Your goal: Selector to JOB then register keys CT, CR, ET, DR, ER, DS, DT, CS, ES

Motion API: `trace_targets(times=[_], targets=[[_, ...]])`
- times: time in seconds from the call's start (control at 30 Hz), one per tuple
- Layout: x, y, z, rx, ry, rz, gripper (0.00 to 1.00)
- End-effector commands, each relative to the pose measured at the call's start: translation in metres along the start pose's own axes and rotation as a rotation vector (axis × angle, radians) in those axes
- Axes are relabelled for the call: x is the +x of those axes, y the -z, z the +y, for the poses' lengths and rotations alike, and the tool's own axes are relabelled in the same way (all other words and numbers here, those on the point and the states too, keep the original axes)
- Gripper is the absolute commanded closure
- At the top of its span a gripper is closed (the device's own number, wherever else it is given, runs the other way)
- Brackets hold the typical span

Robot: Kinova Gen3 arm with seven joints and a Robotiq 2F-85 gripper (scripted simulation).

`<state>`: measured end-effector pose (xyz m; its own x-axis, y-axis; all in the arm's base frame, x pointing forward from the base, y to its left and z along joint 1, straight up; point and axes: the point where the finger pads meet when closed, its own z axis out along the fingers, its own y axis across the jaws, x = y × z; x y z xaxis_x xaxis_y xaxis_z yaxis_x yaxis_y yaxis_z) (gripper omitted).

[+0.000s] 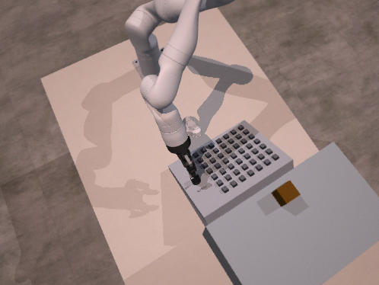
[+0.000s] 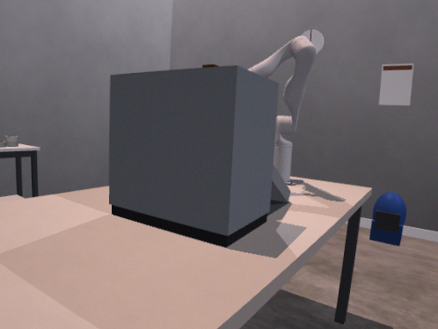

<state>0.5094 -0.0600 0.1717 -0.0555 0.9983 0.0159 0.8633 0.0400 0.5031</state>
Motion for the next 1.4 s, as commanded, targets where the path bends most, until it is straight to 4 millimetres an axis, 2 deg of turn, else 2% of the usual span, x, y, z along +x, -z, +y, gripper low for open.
trace_targets(times=[0.0, 1.13, 1.23, 1.37], targets=[[0.002, 0.002, 0.0, 0.0, -0.006, 0.006, 0.9], [0.003, 0.002, 0.001, -0.002, -0.003, 0.006, 0.9], [0.02, -0.001, 0.012, -0.004, 0.013, 0.009, 0.9], [0.057, -0.007, 0.035, -0.005, 0.036, 0.009, 0.9]])
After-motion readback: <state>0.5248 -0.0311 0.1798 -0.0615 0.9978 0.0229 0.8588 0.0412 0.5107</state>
